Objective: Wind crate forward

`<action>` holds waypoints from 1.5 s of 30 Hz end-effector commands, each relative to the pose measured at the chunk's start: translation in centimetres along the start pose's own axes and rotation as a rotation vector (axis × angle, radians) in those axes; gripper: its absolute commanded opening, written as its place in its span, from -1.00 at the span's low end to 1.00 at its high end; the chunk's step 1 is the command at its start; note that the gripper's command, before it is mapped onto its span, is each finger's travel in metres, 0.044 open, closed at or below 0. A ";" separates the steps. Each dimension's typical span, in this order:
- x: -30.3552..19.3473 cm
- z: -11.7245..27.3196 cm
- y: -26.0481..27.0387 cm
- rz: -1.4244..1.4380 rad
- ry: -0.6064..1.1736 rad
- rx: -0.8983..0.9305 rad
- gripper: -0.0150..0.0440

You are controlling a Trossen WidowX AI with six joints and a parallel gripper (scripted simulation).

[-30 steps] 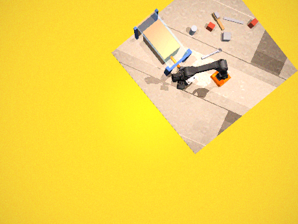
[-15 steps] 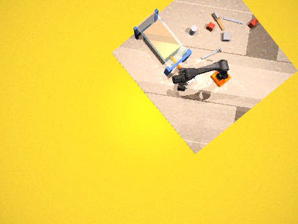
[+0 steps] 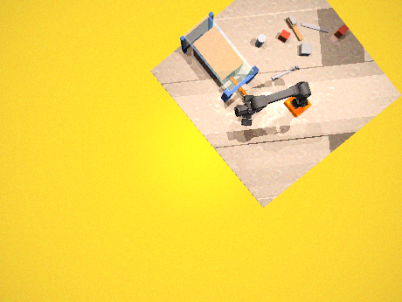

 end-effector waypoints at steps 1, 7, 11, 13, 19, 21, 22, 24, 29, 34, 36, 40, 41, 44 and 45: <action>-1.4 -0.3 1.0 0.016 0.035 0.011 -0.49; -1.9 -0.3 1.3 0.016 0.035 0.012 -0.49; -2.3 -0.2 1.5 0.016 0.036 0.012 -0.49; -2.5 -0.2 1.6 0.016 0.036 0.012 -0.49; -3.0 -0.2 1.8 0.016 0.036 0.012 -0.49; -3.2 -0.2 1.9 0.016 0.036 0.012 -0.49; -3.3 -0.2 1.9 0.016 0.036 0.012 -0.49; -3.5 -0.2 2.0 0.016 0.037 0.012 -0.49; -4.0 -0.2 2.1 0.016 0.037 0.012 -0.49; -4.5 -0.2 2.2 0.016 0.037 0.012 -0.49; -4.7 -0.2 2.3 0.016 0.038 0.012 -0.49; -5.1 -0.2 2.3 0.016 0.038 0.013 -0.49; -5.2 -0.2 2.4 0.016 0.038 0.013 -0.49; -5.5 -0.2 2.4 0.016 0.038 0.013 -0.49; -5.6 -0.2 2.4 0.016 0.038 0.013 -0.49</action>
Point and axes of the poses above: the point midway between the two fingers, 35 mm back from their tips, its own z axis back along the fingers, its own y axis across the jaws, x = y × z, the point moved 3 cm from there along z, back along the fingers, and after that the axes turned 5 degrees about -z, right-handed, at the moved point
